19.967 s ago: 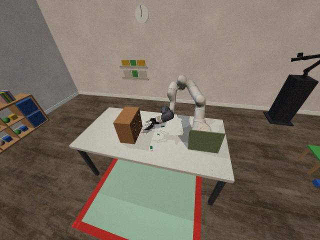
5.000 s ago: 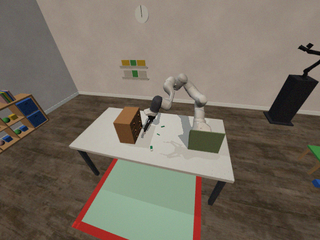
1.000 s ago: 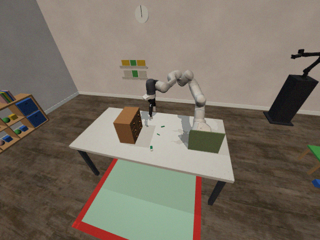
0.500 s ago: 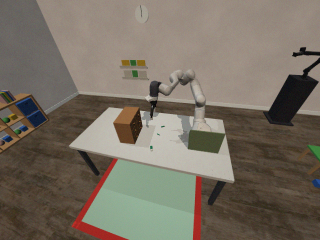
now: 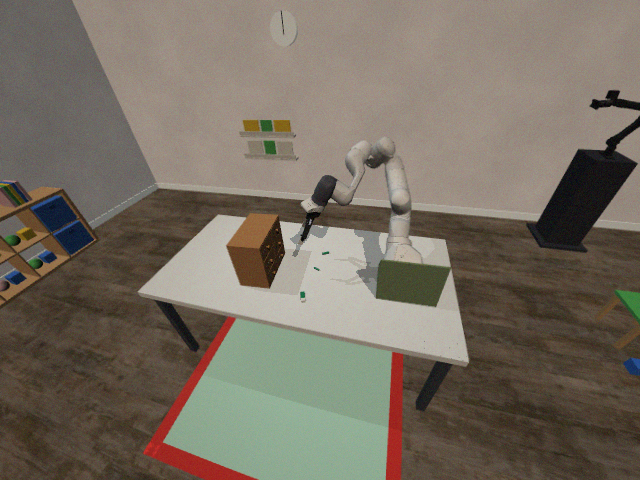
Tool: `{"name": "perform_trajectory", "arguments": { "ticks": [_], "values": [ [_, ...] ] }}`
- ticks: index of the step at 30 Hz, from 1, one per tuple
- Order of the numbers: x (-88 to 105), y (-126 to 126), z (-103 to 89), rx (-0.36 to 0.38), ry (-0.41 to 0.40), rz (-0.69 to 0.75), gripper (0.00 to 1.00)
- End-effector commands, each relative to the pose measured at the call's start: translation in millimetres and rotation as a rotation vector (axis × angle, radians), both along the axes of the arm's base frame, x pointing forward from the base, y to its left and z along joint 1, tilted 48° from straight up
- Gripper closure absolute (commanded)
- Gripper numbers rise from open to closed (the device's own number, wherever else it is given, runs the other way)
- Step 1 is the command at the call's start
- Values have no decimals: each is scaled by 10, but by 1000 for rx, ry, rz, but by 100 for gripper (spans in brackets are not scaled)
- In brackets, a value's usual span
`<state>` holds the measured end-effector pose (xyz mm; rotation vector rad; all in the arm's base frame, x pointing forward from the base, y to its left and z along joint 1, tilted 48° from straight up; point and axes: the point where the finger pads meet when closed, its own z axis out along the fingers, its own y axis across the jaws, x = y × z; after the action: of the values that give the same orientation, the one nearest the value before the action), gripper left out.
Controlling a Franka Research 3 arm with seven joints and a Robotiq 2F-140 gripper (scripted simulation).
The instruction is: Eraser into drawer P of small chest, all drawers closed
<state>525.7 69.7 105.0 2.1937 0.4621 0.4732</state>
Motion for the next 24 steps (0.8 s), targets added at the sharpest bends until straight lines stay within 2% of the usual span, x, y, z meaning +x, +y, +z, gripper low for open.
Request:
{"name": "perform_trajectory", "arguments": {
  "ticks": [1, 4, 18, 24],
  "values": [
    [242, 88, -105, 108, -177, 100, 0],
    [268, 72, -123, 112, -196, 123, 0],
    [579, -116, -329, 156, -419, 398, 0],
    [642, -155, -371, 165, -464, 454, 0]
  ]
}}
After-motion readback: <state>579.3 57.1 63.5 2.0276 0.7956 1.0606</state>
